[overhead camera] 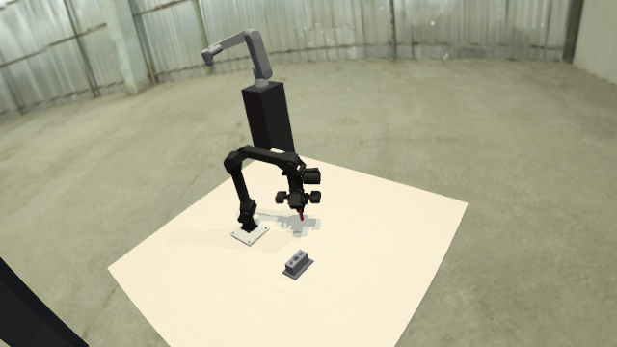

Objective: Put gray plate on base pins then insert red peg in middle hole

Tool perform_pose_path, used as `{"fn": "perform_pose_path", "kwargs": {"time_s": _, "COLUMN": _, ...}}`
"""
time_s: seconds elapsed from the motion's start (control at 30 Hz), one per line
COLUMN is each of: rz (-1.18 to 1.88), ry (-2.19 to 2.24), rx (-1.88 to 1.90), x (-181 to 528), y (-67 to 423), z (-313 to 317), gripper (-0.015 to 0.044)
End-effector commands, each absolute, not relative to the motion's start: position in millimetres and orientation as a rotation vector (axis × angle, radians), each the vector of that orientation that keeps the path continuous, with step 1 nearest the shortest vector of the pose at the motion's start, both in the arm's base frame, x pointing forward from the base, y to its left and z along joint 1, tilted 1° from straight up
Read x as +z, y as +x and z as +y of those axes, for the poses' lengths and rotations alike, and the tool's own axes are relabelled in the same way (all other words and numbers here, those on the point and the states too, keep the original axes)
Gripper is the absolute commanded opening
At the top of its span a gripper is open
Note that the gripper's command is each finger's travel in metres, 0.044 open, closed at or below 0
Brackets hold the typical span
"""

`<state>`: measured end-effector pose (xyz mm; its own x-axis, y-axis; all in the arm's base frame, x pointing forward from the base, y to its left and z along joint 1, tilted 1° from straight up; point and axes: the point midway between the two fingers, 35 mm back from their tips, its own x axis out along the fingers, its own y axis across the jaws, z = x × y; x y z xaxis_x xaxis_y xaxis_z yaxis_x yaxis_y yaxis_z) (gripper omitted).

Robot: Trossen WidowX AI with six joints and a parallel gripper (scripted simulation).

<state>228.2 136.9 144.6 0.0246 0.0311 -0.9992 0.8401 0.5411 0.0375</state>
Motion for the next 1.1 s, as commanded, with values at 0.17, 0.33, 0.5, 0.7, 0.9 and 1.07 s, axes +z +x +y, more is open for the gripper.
{"fn": "perform_pose_path", "kwargs": {"time_s": 0.17, "rz": 1.411, "ry": 0.817, "rx": -0.748, "x": 146.4, "y": 248.7, "z": 123.4, "gripper": 0.0}}
{"fn": "perform_pose_path", "kwargs": {"time_s": 0.33, "rz": 1.396, "ry": 0.831, "rx": -0.755, "x": 147.1, "y": 260.8, "z": 114.2, "gripper": 0.0}}
{"fn": "perform_pose_path", "kwargs": {"time_s": 0.5, "rz": 1.39, "ry": 0.83, "rx": -0.755, "x": 147.8, "y": 271.0, "z": 104.7, "gripper": 0.0}}
{"fn": "perform_pose_path", "kwargs": {"time_s": 0.7, "rz": 1.389, "ry": 0.817, "rx": -0.749, "x": 148.7, "y": 281.9, "z": 92.3, "gripper": 0.0}}
{"fn": "perform_pose_path", "kwargs": {"time_s": 0.9, "rz": 1.389, "ry": 0.813, "rx": -0.748, "x": 149.4, "y": 293.3, "z": 79.5, "gripper": 0.0}}
{"fn": "perform_pose_path", "kwargs": {"time_s": 1.07, "rz": 1.39, "ry": 0.812, "rx": -0.748, "x": 149.9, "y": 302.6, "z": 68.1, "gripper": 0.0}}
